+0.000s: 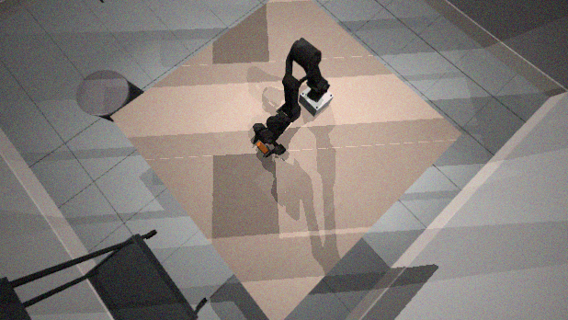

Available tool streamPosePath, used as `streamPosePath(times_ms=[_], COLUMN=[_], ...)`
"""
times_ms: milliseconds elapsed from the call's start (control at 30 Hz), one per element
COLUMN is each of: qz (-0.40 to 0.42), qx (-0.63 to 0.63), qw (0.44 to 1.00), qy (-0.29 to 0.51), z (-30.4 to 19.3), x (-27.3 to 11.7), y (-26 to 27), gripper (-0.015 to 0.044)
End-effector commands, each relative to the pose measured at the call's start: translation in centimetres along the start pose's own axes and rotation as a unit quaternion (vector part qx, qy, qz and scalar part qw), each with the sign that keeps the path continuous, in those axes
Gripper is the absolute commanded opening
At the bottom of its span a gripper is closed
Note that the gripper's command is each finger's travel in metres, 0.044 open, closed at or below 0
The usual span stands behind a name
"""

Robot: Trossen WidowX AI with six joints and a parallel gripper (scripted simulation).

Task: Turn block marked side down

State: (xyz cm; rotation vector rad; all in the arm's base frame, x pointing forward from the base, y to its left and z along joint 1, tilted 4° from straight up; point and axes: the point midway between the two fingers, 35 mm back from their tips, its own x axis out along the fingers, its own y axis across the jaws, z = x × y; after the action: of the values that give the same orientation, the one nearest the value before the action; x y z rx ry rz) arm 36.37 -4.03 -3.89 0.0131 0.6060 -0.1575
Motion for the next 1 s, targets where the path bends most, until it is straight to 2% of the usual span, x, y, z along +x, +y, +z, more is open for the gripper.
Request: streamPosePath(times_ms=[0, 200, 267, 600, 967], qz=[0.000, -0.001, -0.001, -0.001, 0.000], qx=[0.002, 0.001, 0.001, 0.001, 0.000], qw=[0.998, 0.986, 0.984, 0.982, 0.933], qy=[0.068, 0.165, 0.177, 0.187, 0.360], z=[1.8, 3.6, 3.8, 4.0, 7.0], x=[-1.0, -5.5, -6.2, -6.0, -4.0], y=[0.0, -0.2, -0.2, -0.2, -0.1], gripper=[0.0440, 0.0440, 0.0440, 0.0440, 0.0440])
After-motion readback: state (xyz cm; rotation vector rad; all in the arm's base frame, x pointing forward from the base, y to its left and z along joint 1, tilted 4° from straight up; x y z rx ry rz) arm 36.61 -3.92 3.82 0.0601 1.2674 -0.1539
